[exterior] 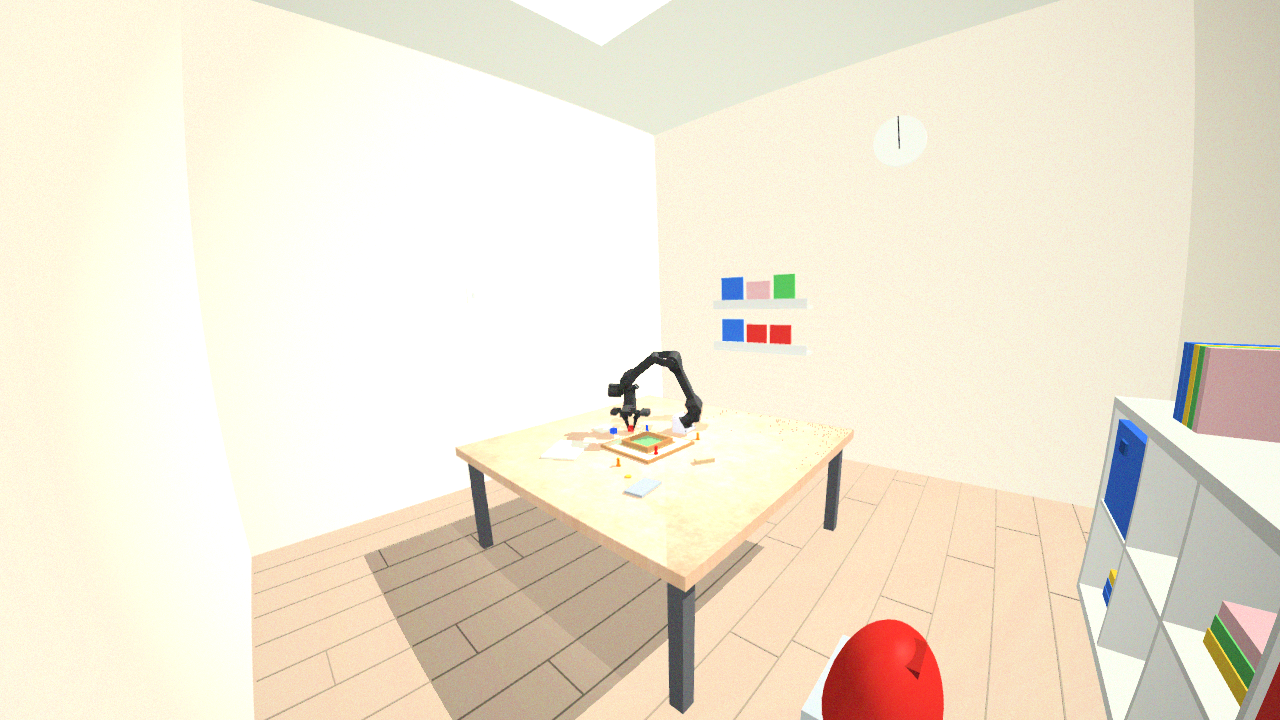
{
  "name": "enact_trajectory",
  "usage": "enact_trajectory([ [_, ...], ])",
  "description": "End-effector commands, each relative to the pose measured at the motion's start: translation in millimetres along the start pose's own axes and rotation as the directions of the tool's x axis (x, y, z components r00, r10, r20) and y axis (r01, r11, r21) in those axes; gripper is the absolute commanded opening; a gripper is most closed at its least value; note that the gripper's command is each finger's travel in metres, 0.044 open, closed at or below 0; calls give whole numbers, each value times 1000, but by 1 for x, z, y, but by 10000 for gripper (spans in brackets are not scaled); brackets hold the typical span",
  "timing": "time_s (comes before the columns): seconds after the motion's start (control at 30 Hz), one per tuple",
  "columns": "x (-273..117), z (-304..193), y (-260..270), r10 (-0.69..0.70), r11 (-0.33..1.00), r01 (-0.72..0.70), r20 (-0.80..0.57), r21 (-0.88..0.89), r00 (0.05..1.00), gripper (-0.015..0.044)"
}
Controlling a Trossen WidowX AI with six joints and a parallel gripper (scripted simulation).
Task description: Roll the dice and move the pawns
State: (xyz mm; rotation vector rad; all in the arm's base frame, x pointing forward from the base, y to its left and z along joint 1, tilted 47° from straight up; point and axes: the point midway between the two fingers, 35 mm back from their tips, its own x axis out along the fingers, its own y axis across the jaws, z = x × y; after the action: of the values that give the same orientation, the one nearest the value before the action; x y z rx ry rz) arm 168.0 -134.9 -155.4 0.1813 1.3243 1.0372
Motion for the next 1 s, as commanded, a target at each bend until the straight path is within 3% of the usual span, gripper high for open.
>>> enact_trajectory([
  [0.0, 0, 1, 0, 0, 1000, 0, 5, 6, 1000, 51],
  [0.07, -3, 1, 0, 0, 1000, 0, 5, 6, 1000, 0],
  [0.67, -118, -4, 10, 0, 1000, 0, 3, 8, 1000, 0],
  [0.97, -123, 10, 14, -5, 991, 5, 0, 136, 1000, 0],
])
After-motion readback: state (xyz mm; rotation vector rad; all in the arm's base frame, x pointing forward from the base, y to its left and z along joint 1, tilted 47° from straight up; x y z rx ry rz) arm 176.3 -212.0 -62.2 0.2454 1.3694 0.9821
